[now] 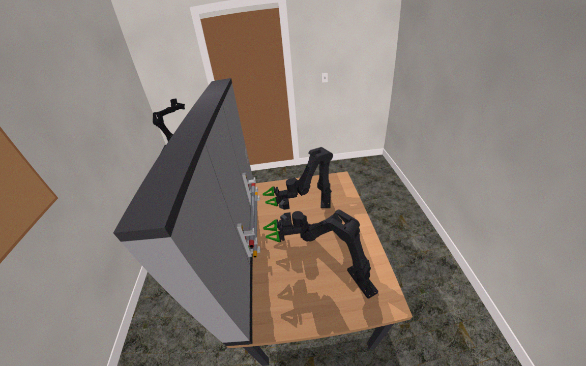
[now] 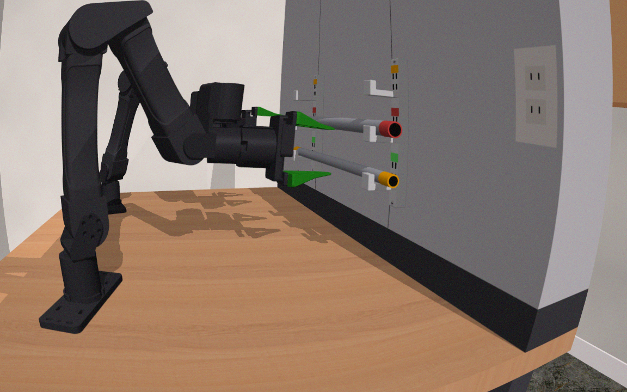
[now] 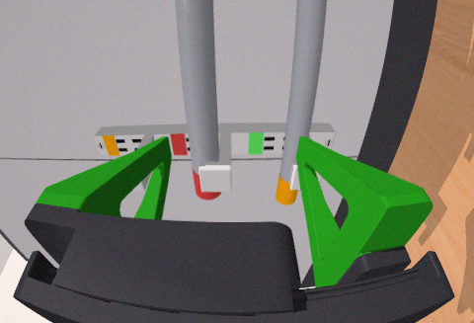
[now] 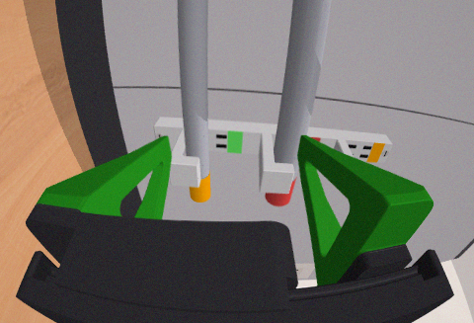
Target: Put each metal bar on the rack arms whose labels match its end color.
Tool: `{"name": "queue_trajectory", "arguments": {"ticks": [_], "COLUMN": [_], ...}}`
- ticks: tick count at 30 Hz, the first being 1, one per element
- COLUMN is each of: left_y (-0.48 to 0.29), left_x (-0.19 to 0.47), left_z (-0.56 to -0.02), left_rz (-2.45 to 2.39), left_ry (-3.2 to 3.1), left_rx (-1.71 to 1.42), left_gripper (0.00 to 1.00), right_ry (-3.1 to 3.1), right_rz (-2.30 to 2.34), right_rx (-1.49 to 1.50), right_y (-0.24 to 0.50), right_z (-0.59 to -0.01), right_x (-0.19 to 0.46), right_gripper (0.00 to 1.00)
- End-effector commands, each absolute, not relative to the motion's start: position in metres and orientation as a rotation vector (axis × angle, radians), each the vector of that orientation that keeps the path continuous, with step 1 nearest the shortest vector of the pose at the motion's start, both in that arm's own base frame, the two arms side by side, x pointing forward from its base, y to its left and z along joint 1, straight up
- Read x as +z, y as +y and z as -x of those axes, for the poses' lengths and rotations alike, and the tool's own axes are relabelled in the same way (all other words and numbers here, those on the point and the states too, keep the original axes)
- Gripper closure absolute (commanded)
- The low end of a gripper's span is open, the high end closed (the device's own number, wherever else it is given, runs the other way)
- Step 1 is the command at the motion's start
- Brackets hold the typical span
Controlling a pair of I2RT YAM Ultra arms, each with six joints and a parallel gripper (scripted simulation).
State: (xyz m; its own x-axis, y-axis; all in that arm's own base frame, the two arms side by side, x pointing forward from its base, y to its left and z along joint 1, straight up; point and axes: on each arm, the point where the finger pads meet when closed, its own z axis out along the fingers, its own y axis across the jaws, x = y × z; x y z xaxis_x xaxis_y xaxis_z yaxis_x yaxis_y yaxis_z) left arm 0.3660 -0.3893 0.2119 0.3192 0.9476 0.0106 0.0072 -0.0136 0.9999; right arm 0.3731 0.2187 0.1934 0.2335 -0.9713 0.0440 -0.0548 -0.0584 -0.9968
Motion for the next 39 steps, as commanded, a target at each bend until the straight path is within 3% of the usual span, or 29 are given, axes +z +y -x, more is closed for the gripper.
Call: {"name": "queue_trajectory", "arguments": {"ticks": [1, 18, 39], "left_y": [-0.386, -0.386, -0.392], "left_x": [0.201, 0.159, 0.159], "left_z": [-0.370, -0.372, -0.389], "left_rz": [-1.344, -1.344, -1.344], "left_ry": [0.969, 0.969, 0.969], "left_rx": [0.969, 0.969, 0.969], "left_gripper": [0.27, 0.37, 0.37], "right_ry": [1.038, 1.038, 1.038], "right_rz": [1.309, 1.309, 1.309], "right_rx": [-1.038, -1.038, -1.038], "right_y": [0.216, 0.216, 0.220], "right_z": [-0.375, -0.376, -0.394], "right_x": [0.201, 0.159, 0.159], "right_gripper": [0.26, 0.35, 0.35]}}
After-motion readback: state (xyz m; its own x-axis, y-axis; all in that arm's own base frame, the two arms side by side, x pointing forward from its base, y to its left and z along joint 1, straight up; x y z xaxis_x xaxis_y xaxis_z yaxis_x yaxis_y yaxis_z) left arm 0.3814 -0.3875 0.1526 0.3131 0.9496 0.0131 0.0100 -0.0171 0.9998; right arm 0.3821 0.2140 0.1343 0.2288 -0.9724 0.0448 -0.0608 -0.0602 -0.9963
